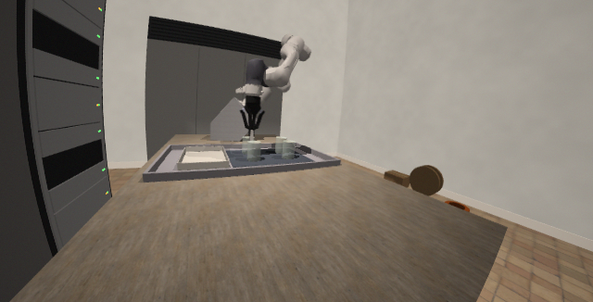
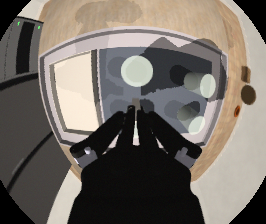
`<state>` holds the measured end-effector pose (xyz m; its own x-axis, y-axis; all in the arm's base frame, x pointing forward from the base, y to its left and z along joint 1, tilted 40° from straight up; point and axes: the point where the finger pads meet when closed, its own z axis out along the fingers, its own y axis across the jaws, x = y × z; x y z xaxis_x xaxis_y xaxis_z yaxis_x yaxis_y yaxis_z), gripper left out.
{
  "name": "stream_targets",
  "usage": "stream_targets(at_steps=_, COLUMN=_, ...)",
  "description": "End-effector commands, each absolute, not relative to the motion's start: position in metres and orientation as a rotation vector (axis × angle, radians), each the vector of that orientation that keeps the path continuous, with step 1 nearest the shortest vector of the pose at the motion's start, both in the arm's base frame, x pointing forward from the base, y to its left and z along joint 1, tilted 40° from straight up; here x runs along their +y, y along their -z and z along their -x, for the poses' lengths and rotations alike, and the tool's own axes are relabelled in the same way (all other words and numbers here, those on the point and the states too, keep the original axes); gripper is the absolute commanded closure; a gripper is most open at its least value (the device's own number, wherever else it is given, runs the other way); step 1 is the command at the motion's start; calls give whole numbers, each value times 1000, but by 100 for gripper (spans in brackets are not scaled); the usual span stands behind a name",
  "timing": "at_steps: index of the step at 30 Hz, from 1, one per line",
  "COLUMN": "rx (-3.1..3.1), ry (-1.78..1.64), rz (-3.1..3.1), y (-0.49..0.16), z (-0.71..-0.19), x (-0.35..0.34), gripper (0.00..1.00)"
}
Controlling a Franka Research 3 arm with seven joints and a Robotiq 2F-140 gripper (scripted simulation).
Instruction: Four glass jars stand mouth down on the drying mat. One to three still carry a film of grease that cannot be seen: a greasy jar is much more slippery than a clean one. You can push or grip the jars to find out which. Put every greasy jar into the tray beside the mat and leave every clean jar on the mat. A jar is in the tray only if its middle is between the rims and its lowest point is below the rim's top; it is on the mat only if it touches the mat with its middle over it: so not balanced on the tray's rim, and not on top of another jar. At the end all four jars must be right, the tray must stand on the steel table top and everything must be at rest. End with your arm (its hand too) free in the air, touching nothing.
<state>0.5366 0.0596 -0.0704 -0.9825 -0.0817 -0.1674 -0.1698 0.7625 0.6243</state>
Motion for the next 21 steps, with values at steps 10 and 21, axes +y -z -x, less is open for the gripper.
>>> stream_targets(at_steps=10, rx=2824, ry=-1018, rz=210, y=70, z=-539, x=61, gripper=100)
stream_targets(at_steps=21, rx=2824, ry=-1018, rz=210, y=70, z=-540, x=61, gripper=100)
